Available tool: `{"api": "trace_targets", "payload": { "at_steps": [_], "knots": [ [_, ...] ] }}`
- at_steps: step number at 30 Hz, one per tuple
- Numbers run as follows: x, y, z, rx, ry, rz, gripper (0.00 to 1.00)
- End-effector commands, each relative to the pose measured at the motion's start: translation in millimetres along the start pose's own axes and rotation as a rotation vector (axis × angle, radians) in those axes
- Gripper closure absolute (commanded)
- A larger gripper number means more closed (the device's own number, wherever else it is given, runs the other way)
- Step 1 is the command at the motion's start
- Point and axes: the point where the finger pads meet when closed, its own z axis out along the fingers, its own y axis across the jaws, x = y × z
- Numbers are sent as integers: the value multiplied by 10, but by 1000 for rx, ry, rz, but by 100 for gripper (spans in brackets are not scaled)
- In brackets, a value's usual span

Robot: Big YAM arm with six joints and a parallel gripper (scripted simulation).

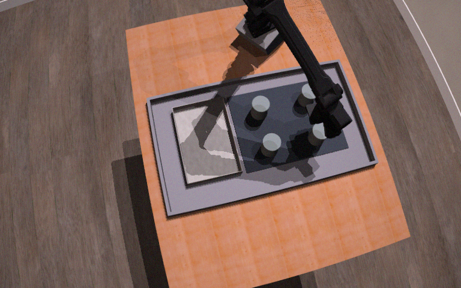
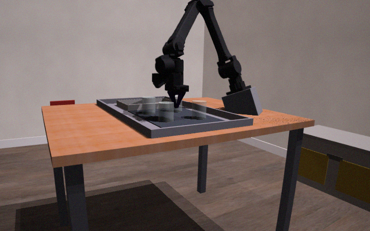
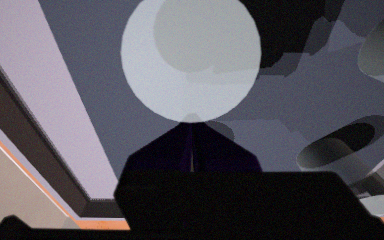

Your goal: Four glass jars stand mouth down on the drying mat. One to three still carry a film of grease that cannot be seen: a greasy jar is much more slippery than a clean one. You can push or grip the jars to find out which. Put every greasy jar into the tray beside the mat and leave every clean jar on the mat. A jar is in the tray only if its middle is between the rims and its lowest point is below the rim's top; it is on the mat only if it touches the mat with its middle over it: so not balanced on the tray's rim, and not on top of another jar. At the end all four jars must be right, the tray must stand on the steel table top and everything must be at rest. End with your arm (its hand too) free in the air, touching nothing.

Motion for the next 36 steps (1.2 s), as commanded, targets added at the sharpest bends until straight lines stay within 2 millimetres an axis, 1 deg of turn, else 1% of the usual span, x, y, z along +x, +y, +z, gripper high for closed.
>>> {"api": "trace_targets", "payload": {
  "at_steps": [1, 15, 26, 28, 34, 36],
  "knots": [
    [-225, 5, -61, -9, -23, 9, 100],
    [-241, 5, -61, -9, -23, 9, 100],
    [51, 8, -54, -9, -23, 9, 100],
    [51, 8, -54, -9, -23, 9, 100],
    [211, 9, -51, -9, -23, 9, 100],
    [211, 9, -51, -9, -23, 9, 100]
  ]
}}
